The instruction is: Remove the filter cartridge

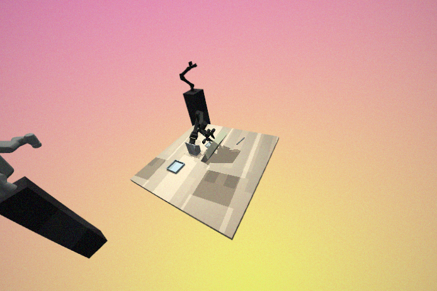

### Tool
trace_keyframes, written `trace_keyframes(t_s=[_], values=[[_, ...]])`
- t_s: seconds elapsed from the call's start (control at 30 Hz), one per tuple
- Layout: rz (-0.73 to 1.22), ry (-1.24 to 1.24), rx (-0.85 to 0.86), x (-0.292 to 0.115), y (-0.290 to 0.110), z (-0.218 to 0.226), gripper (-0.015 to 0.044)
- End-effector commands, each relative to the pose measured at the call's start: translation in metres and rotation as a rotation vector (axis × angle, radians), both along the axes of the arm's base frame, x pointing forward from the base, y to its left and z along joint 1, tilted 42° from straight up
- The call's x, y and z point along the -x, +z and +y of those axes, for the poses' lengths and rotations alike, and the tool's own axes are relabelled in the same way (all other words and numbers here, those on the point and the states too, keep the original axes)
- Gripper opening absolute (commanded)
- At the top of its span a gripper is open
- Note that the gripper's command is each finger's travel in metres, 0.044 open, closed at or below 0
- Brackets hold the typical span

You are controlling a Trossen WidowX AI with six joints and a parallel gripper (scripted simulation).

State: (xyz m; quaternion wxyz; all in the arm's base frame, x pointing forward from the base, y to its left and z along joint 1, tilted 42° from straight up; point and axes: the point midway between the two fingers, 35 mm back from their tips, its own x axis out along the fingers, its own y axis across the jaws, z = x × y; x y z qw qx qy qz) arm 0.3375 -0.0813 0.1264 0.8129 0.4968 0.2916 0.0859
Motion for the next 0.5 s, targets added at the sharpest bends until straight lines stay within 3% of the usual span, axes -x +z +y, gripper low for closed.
trace_keyframes(t_s=[0.0,0.37,0.47], values=[[0.006,-0.003,0.003,-0.0027,-0.0022,0.0018,0.0115],[0.0,0.0,-0.001,-0.0005,-0.0003,0.0002,0.0055],[0.0,0.0,-0.001,-0.0005,-0.0003,0.0002,0.0]])
